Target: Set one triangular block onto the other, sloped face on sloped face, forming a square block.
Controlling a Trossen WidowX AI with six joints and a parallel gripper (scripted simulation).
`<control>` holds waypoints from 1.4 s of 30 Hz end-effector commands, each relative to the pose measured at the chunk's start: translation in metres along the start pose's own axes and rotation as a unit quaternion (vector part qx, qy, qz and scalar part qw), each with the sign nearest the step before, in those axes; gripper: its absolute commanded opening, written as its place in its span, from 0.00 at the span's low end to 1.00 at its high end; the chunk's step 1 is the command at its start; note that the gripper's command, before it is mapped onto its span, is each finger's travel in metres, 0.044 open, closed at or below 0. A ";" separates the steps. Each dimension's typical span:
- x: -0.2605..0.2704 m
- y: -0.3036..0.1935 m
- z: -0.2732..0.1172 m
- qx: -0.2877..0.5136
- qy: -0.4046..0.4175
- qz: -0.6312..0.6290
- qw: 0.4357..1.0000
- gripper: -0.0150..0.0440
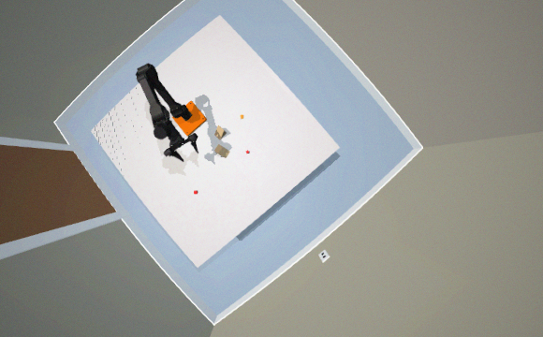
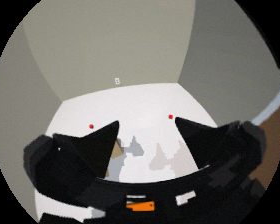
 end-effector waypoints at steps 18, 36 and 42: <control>0.076 -0.121 0.049 0.136 0.198 -0.117 0.964 1.00; 0.108 -0.152 0.112 0.133 0.198 -0.116 0.964 1.00; 0.108 -0.153 0.110 0.134 0.198 -0.116 0.964 1.00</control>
Point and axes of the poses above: the point midway between the two fingers, 35 mm back from their tips, its own z axis out along the fingers, its own x axis across the jaws, y = z × x, the point moved 3 cm from there along -z, back along the fingers, and after that the axes turned 2 degrees about z, right-handed, at the moved point
